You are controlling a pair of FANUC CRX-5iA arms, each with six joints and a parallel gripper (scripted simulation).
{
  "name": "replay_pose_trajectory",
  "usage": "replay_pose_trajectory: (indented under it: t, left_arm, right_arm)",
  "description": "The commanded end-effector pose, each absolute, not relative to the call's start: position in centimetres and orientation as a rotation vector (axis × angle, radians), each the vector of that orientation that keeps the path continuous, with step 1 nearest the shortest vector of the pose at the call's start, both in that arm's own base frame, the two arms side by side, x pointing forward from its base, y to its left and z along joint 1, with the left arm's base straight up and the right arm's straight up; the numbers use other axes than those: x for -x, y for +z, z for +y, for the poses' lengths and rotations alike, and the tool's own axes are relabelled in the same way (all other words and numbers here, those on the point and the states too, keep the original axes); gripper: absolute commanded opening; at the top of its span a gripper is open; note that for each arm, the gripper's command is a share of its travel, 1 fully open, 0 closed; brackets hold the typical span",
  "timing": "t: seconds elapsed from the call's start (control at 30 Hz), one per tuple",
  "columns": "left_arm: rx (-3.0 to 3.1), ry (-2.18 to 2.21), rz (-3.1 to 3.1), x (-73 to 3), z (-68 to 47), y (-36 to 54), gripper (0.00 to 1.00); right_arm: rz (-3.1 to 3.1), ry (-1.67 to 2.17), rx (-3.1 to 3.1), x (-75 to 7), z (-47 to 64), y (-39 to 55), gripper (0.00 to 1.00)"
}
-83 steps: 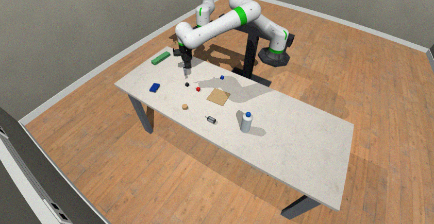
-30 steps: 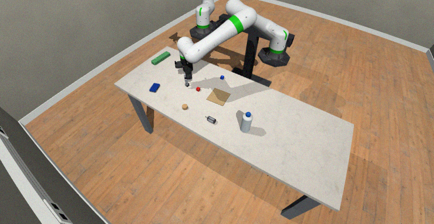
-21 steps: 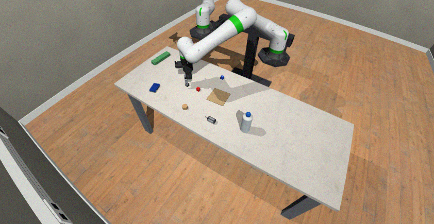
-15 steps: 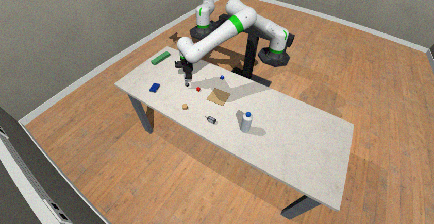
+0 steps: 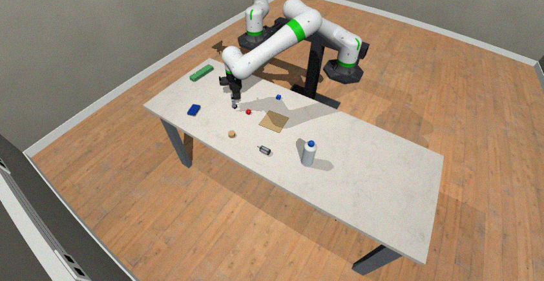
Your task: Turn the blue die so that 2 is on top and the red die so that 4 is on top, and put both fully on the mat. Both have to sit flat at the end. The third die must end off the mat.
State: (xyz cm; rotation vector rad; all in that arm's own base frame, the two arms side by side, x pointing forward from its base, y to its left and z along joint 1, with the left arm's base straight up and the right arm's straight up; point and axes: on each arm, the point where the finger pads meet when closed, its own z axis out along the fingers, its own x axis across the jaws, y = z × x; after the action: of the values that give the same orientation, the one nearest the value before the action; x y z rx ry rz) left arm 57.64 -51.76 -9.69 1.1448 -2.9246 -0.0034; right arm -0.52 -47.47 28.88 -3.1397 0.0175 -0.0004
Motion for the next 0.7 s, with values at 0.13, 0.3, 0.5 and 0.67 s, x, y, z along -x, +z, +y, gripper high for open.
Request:
replay_pose_trajectory:
  t: [0.13, 0.3, 0.5, 0.67]
  left_arm:
    - [-1.145, 0.000, -2.925, -57.7, -50.9, -9.5, 1.00]
    - [-1.145, 0.000, -2.925, -57.6, -47.8, -9.5, 1.00]
    - [-1.145, 0.000, -2.925, -57.6, -44.4, -9.5, 1.00]
    - [-1.145, 0.000, -2.925, -57.5, -41.5, -9.5, 1.00]
  right_arm:
    - [0.018, 0.000, 3.142, 0.5, -47.5, 29.0, 1.00]
    - [0.018, 0.000, 3.142, 0.5, -47.5, 29.0, 1.00]
    - [0.018, 0.000, 3.142, 0.5, -47.5, 29.0, 1.00]
    - [0.018, 0.000, 3.142, 0.5, -47.5, 29.0, 1.00]
